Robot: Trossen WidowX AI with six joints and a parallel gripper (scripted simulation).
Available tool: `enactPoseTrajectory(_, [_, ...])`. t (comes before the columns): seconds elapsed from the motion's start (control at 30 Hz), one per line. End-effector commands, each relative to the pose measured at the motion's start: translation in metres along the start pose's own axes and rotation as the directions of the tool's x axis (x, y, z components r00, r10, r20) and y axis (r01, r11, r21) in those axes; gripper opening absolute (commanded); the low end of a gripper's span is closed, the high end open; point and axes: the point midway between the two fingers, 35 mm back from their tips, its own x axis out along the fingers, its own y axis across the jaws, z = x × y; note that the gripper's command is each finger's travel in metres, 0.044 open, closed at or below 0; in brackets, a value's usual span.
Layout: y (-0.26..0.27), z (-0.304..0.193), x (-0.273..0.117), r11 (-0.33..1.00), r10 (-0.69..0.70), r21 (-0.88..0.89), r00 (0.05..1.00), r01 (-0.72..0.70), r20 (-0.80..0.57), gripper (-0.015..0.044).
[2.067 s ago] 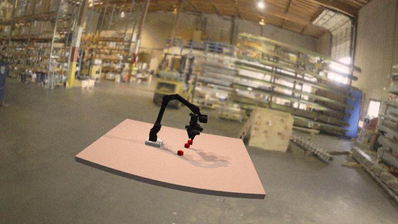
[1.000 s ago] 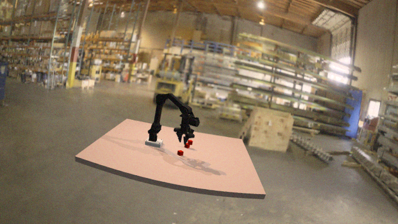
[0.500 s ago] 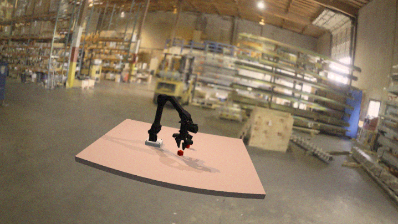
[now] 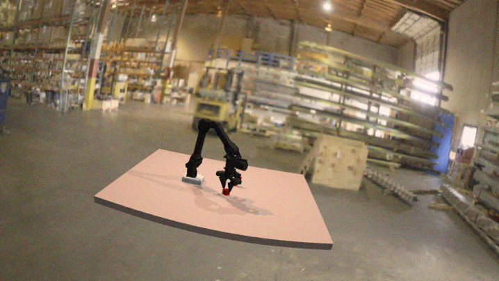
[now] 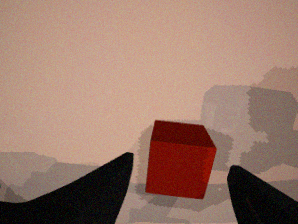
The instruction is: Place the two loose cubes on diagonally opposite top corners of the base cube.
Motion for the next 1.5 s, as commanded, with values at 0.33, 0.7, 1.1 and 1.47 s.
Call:
enactPoseTrajectory(0.33, [0.002, -0.001, 0.012, 1.0, 0.004, -0.005, 1.0, -0.004, -0.002, 0.0108])
enactPoseTrajectory(0.7, [-0.002, 0.001, -0.008, 1.0, 0.004, -0.005, 1.0, -0.004, -0.002, 0.0105])
enactPoseTrajectory(1.1, [-0.004, 0.002, -0.045, 1.0, 0.004, -0.005, 1.0, -0.004, -0.002, 0.0105])
enactPoseTrajectory(1.47, [-0.002, 0.001, -0.08, 1.0, 0.004, -0.005, 1.0, -0.004, -0.002, 0.0105])
